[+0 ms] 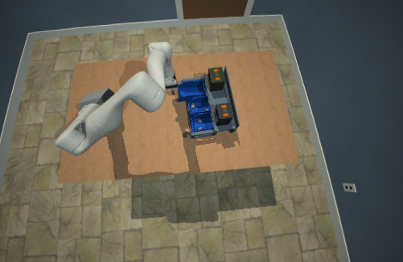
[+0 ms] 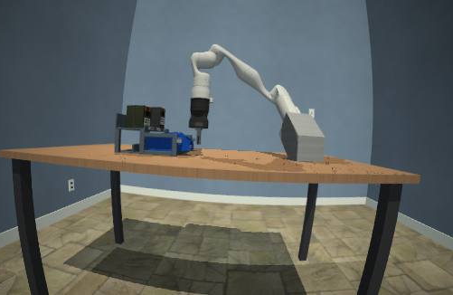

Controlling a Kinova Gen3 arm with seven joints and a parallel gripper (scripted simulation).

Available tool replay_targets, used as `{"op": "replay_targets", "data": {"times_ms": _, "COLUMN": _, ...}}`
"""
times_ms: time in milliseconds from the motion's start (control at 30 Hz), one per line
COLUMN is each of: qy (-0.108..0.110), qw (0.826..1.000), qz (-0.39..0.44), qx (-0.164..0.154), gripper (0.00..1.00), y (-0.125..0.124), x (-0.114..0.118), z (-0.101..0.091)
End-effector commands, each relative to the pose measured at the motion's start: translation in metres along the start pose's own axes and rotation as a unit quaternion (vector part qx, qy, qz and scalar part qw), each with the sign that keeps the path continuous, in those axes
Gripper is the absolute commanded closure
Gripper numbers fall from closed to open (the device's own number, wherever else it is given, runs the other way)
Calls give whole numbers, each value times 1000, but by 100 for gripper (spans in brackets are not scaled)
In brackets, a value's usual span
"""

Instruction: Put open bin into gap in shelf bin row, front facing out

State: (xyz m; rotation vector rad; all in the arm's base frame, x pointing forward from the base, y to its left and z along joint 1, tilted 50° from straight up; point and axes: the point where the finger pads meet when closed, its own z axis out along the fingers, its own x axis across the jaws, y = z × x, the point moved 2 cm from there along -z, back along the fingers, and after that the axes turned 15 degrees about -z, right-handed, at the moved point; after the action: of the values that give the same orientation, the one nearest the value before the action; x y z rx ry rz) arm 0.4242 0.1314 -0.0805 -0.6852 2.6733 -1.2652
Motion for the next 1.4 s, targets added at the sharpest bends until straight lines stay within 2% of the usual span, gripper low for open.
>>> {"op": "replay_targets", "data": {"times_ms": 0, "qy": 3, "qw": 1000, "qz": -1, "qx": 1, "gripper": 100, "y": 0, "x": 2, "z": 5}}
{"op": "replay_targets", "data": {"times_ms": 400, "qy": 3, "qw": 1000, "qz": -1, "qx": 1, "gripper": 100, "y": 0, "x": 2, "z": 23}}
{"op": "replay_targets", "data": {"times_ms": 1367, "qy": 3, "qw": 1000, "qz": -1, "qx": 1, "gripper": 100, "y": 0, "x": 2, "z": 24}}
